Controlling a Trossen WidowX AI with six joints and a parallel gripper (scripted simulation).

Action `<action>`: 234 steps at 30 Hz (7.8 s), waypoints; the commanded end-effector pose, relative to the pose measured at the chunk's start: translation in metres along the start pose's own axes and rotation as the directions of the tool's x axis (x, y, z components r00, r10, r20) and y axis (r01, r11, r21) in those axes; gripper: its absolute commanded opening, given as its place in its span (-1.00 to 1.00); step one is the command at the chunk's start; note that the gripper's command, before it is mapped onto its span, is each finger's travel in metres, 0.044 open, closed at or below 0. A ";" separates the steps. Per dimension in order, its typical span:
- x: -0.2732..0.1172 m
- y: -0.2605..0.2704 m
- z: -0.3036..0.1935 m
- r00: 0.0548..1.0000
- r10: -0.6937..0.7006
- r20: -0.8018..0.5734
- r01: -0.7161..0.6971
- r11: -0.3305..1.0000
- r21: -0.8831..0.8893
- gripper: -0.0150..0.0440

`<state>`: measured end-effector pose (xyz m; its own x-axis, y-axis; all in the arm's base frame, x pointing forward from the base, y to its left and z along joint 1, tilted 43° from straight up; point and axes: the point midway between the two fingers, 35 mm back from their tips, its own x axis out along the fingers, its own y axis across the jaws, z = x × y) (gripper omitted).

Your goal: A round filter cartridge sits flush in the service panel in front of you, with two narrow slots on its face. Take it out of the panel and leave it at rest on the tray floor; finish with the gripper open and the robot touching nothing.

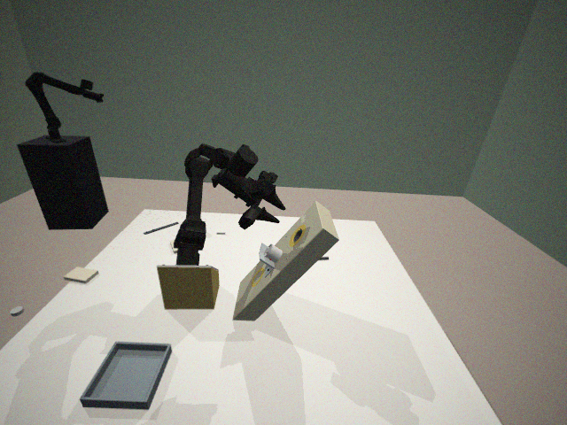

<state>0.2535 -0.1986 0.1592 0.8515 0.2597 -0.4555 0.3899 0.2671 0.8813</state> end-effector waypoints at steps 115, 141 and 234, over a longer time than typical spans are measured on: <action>-0.015 -0.065 -0.005 0.910 -0.228 -0.347 -0.002 0.833 -0.554 -0.49; -0.059 -0.219 0.012 0.791 -0.551 -0.267 0.542 0.833 -0.114 -0.49; -0.114 -0.451 -0.212 0.406 -0.832 -0.378 0.801 0.125 0.585 1.00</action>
<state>-0.0937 -0.1511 -0.2134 -0.1108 0.2347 -0.9657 0.9364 -0.3010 -0.1806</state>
